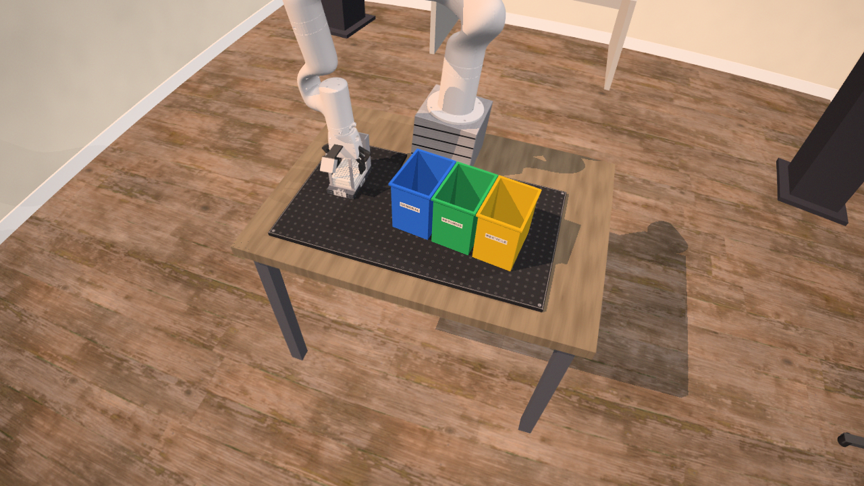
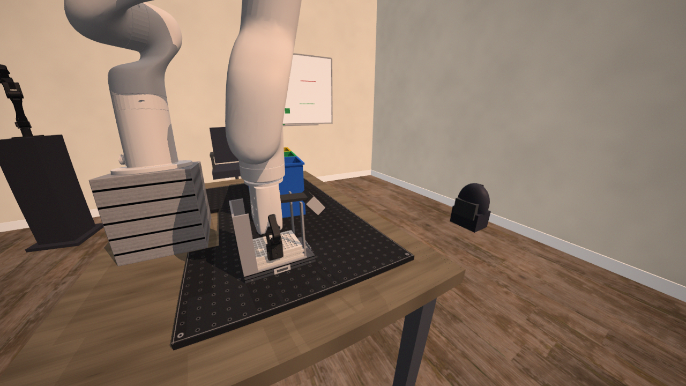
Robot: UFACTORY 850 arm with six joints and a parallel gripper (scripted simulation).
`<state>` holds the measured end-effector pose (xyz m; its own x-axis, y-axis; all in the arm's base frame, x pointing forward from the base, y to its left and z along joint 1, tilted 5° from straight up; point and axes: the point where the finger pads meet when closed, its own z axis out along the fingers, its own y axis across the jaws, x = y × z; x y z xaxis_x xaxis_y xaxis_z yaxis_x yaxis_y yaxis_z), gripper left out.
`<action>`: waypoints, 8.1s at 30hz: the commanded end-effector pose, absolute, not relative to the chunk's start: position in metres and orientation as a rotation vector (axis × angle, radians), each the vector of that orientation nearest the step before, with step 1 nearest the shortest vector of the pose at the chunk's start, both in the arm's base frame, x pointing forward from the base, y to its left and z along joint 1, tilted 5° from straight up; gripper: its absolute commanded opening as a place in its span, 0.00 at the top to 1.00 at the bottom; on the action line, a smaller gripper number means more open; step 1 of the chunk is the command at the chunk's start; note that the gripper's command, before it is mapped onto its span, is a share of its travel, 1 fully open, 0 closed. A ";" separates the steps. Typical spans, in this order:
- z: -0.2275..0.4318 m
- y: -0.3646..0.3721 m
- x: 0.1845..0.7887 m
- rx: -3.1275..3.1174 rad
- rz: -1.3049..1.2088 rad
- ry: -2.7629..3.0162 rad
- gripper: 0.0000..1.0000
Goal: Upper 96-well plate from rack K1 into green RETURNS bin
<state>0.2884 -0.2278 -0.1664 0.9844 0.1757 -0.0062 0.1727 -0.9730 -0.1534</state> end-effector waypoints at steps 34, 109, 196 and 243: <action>-0.166 -0.228 0.289 -3.047 0.005 -0.275 1.00; -0.146 -0.229 0.289 -3.048 0.005 -0.274 1.00; -0.033 -0.239 0.290 -3.048 0.004 -0.274 1.00; 0.035 -0.244 0.291 -3.048 0.004 -0.275 1.00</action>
